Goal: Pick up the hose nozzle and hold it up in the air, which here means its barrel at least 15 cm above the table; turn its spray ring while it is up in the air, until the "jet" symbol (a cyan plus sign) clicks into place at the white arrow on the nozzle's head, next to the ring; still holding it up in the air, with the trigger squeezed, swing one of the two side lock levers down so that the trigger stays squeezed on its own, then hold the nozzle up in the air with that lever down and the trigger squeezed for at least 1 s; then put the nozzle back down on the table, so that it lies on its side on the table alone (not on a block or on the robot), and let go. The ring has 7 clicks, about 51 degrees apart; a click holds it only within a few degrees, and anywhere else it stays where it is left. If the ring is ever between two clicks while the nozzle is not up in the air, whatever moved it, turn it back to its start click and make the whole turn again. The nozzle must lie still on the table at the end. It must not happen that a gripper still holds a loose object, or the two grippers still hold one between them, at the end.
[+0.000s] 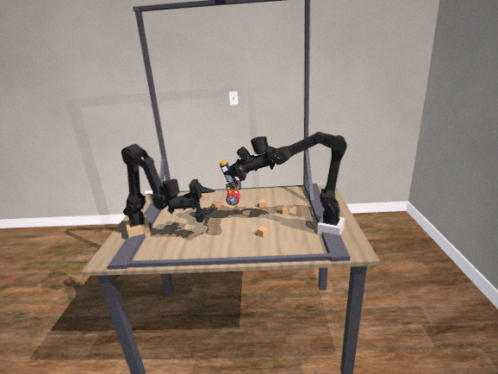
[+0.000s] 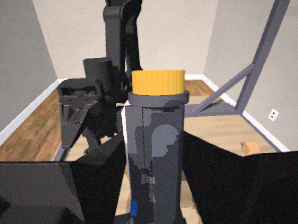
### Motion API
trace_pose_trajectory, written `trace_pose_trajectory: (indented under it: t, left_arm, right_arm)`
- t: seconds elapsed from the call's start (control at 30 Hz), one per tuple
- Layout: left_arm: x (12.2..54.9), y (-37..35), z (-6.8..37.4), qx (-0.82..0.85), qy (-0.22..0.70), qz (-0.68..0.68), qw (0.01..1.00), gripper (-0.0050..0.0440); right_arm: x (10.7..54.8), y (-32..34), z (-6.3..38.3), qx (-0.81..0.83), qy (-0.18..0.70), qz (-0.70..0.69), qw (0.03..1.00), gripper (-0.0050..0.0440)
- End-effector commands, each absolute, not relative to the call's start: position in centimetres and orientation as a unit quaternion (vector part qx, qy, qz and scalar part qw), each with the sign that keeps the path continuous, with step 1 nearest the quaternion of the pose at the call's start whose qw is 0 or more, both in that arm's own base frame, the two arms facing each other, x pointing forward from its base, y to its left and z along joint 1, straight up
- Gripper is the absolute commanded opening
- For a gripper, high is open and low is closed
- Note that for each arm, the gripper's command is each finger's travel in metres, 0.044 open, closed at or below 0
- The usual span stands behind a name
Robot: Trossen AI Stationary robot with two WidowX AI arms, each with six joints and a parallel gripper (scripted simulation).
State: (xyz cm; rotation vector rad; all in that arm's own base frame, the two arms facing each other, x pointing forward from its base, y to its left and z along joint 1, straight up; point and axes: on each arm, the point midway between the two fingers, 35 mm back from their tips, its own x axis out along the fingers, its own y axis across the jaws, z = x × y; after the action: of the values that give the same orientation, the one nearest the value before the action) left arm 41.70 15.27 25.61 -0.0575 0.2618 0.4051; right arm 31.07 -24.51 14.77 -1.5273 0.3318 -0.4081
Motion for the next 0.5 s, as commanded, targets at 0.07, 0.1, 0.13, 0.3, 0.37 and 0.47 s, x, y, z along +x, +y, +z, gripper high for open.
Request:
trace_pose_trajectory:
  t: [0.07,0.1,0.13,0.3,0.37,0.47]
  left_arm:
    - [41.7,15.2,27.6,-0.022,0.106,0.199,0.974,0.017]
    - [41.7,15.2,27.6,-0.022,0.106,0.199,0.974,0.017]
    - [41.7,15.2,27.6,-0.022,0.106,0.199,0.974,0.017]
    - [41.7,15.2,27.6,-0.022,0.106,0.199,0.974,0.017]
    - [41.7,15.2,27.6,-0.022,0.106,0.199,0.974,0.017]
    - [41.7,15.2,27.6,-0.022,0.106,0.199,0.974,0.017]
  right_arm:
    - [32.1,-25.1,15.5,-0.686,0.144,-0.189,0.688,0.0408]
    - [32.2,-25.2,15.5,-0.686,0.144,-0.189,0.688,0.0408]
    - [32.4,-25.3,15.6,-0.686,0.144,-0.19,0.687,0.0408]
    - [33.1,-25.7,15.6,-0.686,0.144,-0.19,0.687,0.0408]
    - [33.4,-25.8,15.7,-0.687,0.144,-0.19,0.687,0.0408]
    - [33.9,-26.1,15.8,-0.687,0.144,-0.191,0.686,0.0408]
